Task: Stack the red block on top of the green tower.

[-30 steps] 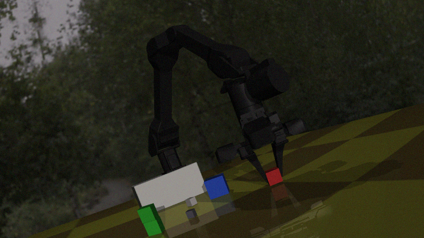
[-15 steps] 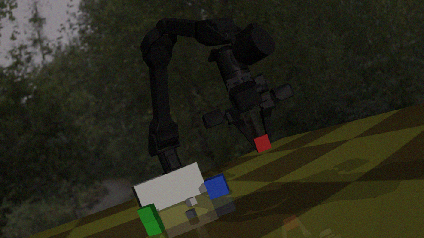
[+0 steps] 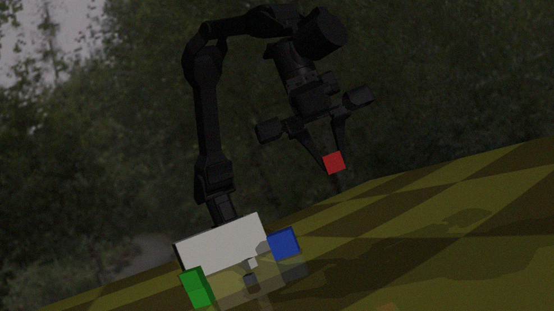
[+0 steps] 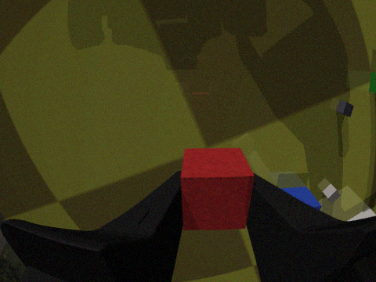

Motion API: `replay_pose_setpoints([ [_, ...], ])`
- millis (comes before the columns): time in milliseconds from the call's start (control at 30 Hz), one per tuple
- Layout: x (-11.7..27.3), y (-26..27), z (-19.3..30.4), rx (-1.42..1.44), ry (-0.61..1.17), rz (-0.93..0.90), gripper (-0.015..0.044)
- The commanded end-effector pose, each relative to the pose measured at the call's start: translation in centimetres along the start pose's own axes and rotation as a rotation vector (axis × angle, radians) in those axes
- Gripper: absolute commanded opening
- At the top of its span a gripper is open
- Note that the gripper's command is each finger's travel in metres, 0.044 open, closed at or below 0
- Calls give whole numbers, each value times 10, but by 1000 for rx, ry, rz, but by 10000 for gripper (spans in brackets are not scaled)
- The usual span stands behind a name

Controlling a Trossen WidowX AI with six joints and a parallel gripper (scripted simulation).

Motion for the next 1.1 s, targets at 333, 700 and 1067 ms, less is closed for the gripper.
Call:
replay_pose_setpoints([
  [333,4,-53,-38,4,-2,-1,0],
  [700,4,-119,-69,4,-5,3,0],
  [1067,4,-186,-87,4,-6,9,0],
])
Point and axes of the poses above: the point midway between the two fingers, 35 mm back from their tips, its own x axis back along the fingers, its own y axis across the jaws, z = x × y, the point moved 3 cm from there along x, back along the fingers, and after that the axes turned 8 degrees about -x, right-handed, at the moved point
